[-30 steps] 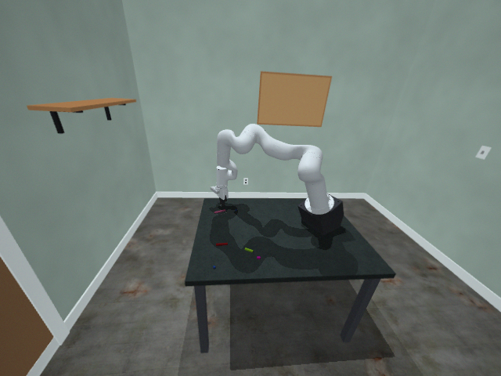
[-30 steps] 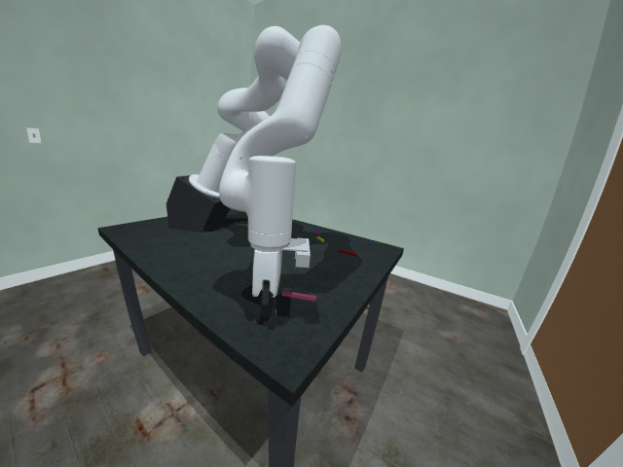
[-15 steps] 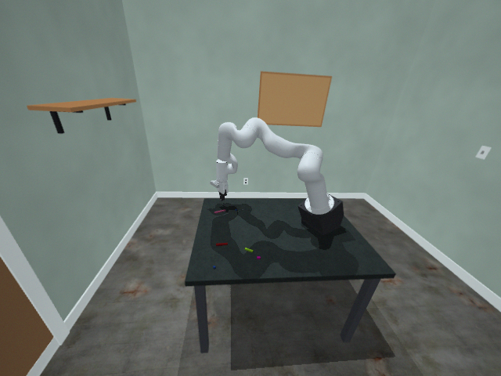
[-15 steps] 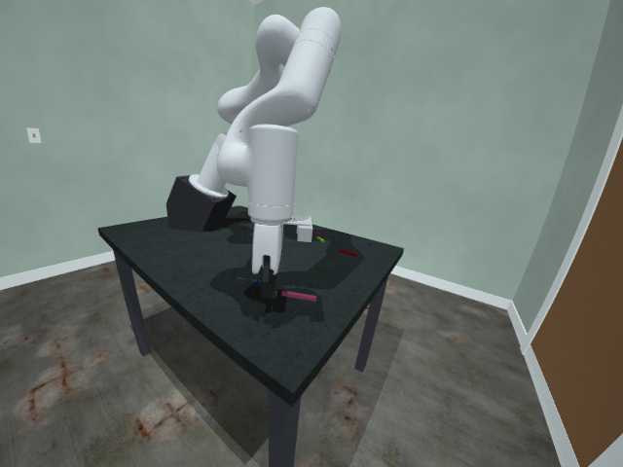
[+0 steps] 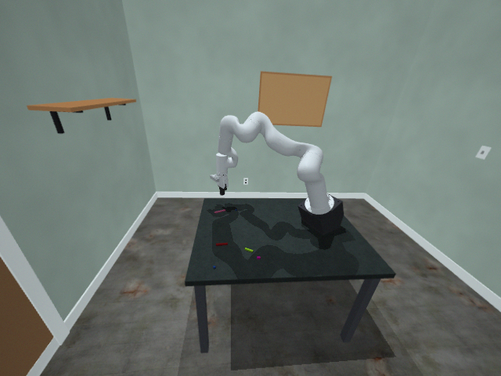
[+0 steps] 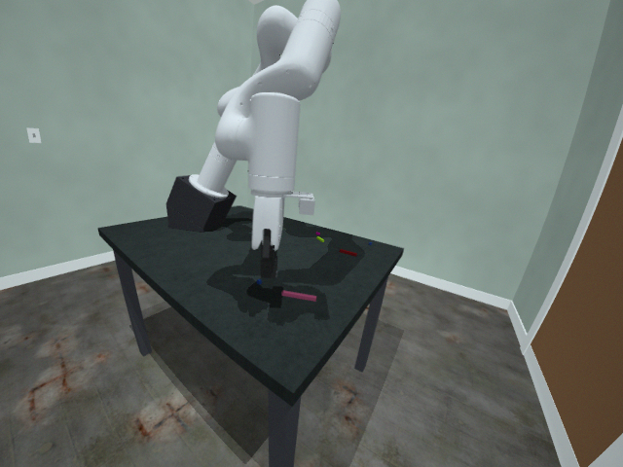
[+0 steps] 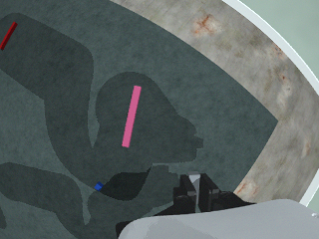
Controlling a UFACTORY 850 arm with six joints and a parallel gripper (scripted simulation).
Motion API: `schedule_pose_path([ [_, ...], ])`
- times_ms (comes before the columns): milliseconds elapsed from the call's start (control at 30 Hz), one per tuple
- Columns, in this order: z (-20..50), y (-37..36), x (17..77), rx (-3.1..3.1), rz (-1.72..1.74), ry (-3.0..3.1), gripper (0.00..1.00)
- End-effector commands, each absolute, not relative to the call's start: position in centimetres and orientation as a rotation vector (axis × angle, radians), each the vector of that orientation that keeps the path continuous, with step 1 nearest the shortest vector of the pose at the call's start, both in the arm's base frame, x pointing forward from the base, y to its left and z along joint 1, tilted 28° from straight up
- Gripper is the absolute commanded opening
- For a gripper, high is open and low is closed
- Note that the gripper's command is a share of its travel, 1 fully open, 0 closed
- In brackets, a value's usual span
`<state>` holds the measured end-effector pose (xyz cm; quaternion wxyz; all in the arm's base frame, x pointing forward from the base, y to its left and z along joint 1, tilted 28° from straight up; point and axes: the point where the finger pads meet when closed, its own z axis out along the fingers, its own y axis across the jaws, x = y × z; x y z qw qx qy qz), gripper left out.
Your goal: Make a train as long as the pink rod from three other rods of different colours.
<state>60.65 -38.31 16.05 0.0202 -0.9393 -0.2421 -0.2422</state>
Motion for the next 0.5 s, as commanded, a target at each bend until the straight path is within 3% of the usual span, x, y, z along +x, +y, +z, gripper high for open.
schedule_pose_path([
  [0, 16.2, -38.4, 60.7, -2.915, -0.754, -0.751, 0.04],
  [300, 17.0, -35.1, 61.1, -2.9, -0.759, -0.876, 0.04],
  [467, 18.6, -28.9, 61.9, -2.859, -0.768, -1.106, 0.04],
])
